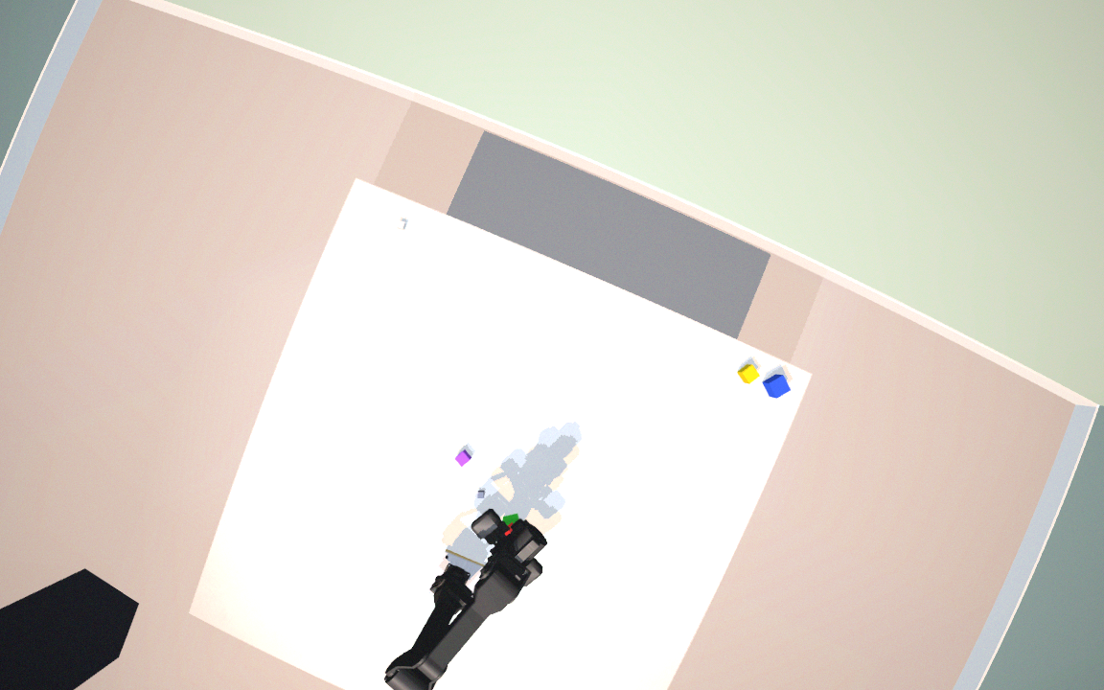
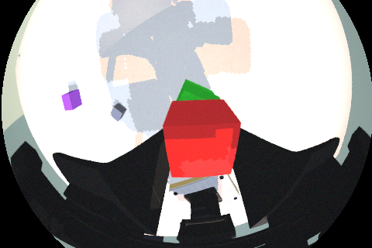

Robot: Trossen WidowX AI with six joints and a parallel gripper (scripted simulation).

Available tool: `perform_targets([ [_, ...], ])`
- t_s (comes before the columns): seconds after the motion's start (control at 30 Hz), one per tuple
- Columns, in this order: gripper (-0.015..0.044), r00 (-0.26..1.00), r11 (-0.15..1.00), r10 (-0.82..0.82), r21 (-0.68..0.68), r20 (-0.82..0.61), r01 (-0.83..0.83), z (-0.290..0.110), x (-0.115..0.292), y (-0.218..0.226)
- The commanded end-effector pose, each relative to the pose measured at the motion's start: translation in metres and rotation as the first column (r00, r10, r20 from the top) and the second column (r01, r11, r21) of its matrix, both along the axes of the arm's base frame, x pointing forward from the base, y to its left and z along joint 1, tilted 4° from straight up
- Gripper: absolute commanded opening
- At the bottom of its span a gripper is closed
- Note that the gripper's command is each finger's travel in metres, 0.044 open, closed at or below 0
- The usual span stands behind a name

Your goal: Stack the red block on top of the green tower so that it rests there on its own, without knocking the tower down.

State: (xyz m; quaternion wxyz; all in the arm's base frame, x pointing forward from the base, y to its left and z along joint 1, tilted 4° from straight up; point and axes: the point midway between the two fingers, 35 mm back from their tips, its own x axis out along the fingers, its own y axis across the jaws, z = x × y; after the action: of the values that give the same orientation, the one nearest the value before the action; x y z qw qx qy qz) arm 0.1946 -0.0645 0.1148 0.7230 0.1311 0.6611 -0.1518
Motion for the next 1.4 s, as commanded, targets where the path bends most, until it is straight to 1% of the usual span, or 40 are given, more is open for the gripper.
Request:
perform_targets([
  [0.0,0.0,1.0,1.0,0.004,0.002,0.002,-0.004,-0.0005,0.0005,0.0003],
  [0.5,0.0,1.0,1.0,0.004,0.002,0.002,-0.004,0.001,0.0005,0.0003],
  [1.07,0.044,1.0,1.0,0.0,0.0,0.0,0.0,-0.0006,0.0001,0.0],
  [1.37,0.044,1.0,1.0,0.0,0.0,0.0,0.0,-0.0006,0.0001,0.0],
])
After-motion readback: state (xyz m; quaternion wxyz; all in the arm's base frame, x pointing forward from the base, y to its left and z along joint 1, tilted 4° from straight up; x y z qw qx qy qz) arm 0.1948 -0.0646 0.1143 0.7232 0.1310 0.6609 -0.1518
